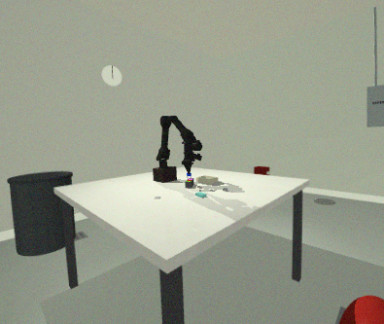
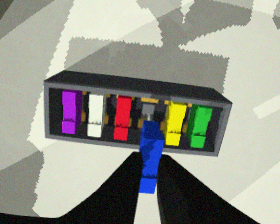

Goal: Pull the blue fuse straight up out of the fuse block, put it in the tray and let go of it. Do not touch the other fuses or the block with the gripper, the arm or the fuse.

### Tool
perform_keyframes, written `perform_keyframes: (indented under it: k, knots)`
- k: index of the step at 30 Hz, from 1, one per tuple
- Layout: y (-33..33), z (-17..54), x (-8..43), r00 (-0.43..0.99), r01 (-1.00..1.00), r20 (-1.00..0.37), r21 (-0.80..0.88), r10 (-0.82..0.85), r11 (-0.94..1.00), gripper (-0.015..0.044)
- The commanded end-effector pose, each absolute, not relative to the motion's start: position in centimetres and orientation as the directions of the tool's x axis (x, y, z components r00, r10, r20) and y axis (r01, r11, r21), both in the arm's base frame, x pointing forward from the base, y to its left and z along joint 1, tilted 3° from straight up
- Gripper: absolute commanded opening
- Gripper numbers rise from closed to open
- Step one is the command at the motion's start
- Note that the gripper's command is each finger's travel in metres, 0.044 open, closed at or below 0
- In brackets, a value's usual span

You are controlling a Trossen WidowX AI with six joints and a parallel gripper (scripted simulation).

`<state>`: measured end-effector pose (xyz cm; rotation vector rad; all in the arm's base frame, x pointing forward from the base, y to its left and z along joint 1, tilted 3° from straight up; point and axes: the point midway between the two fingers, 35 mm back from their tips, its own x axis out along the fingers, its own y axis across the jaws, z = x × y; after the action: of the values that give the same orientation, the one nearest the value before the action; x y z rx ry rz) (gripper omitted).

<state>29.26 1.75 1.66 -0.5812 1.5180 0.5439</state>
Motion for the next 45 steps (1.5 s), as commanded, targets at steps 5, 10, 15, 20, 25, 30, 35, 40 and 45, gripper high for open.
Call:
perform_keyframes:
  k: [5, 10, 15, 20, 25, 30, 35, 40, 45]
  knots:
    - [1.7, 2.7, 29.5, -0.003, -0.655, -0.999, -0.023, -0.033, 0.755, 0.0]
    - [3.1, 2.7, 29.7, -0.002, -0.655, -1.0, -0.022, -0.031, 0.755, 0.0]
    - [5.9, 2.7, 30.0, -0.001, -0.655, -1.0, -0.021, -0.028, 0.755, 0.0]
    - [8.7, 2.7, 30.1, -0.001, -0.655, -1.0, -0.019, -0.025, 0.755, 0.0]
    - [11.6, 2.6, 29.9, -0.001, -0.655, -1.0, -0.016, -0.023, 0.755, 0.0]
    - [14.6, 2.6, 29.4, -0.002, -0.655, -1.0, -0.014, -0.02, 0.755, 0.0]
    - [17.5, 2.5, 28.6, -0.003, -0.655, -1.0, -0.011, -0.018, 0.756, 0.0]
    - [20.3, 2.4, 27.5, -0.005, -0.655, -1.0, -0.009, -0.016, 0.756, 0.0]
    - [20.6, 2.4, 27.3, -0.005, -0.655, -1.0, -0.009, -0.016, 0.756, 0.0]
